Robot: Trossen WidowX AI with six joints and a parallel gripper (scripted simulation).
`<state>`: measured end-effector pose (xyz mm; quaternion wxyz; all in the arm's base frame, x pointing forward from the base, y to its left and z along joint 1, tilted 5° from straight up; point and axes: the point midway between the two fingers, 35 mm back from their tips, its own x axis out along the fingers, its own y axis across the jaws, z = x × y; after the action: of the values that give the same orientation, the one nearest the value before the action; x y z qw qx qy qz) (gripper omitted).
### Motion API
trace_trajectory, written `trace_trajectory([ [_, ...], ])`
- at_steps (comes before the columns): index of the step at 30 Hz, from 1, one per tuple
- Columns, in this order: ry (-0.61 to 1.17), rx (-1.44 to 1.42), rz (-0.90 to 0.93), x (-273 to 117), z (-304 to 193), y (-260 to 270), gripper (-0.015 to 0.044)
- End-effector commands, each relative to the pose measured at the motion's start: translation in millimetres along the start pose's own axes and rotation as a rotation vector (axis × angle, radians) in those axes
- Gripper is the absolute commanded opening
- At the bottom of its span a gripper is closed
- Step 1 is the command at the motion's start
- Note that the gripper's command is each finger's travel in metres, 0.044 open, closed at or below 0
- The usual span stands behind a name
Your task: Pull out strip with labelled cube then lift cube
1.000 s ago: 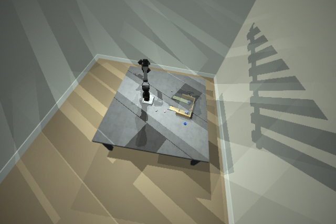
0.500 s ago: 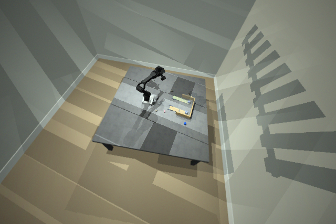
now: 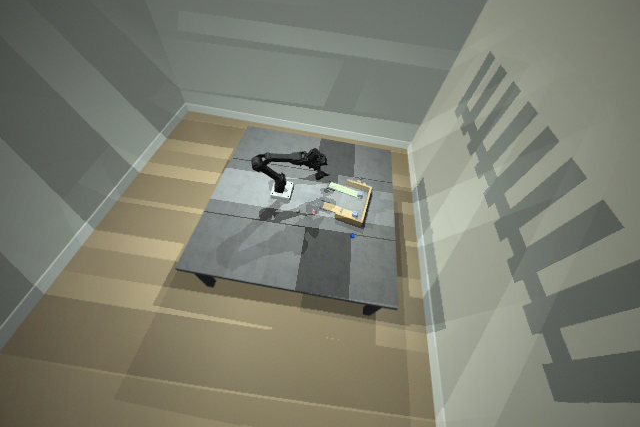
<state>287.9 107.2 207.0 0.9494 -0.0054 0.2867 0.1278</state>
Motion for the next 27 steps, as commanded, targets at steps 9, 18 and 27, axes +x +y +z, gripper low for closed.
trace_trajectory([
  [9, -0.005, -0.015, -0.226, -4, -11, -72, 0.0400],
  [18, 0.202, 0.089, -0.189, 29, -3, -56, 0.0216],
  [27, 0.534, 0.234, -0.208, 88, -6, -28, 0.0000],
])
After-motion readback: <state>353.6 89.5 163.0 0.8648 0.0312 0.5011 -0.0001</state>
